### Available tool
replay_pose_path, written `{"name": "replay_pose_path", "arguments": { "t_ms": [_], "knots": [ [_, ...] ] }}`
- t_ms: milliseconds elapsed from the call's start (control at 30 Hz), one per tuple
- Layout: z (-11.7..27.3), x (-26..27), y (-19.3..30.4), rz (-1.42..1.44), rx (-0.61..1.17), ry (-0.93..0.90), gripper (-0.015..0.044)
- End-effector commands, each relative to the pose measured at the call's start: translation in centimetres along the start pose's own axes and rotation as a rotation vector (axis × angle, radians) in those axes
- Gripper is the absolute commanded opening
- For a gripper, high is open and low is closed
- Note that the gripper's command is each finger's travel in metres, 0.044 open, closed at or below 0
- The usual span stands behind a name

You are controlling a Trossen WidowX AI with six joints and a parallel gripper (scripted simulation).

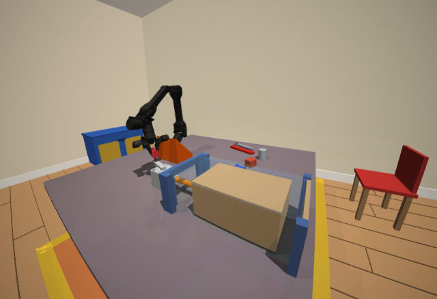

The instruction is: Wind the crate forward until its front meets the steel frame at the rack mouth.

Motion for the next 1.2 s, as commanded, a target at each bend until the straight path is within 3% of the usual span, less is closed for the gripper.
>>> {"name": "replay_pose_path", "arguments": {
  "t_ms": [0,1167],
  "knots": [
    [-0.2,1.2,0.4,0.021,-0.005,-0.026,0.0],
    [-1.2,6.0,3.8,0.024,-0.002,-0.03,0.0]
  ]
}}
Point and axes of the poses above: the point midway between the two fingers, 35 mm back from their tips, its own z axis back along the fingers, its own x axis across the jaws, y = z × x, the point moved 3 cm from there along z, back along the fingers, and after that the axes turned 6 degrees about -z, right-handed, at the moved point
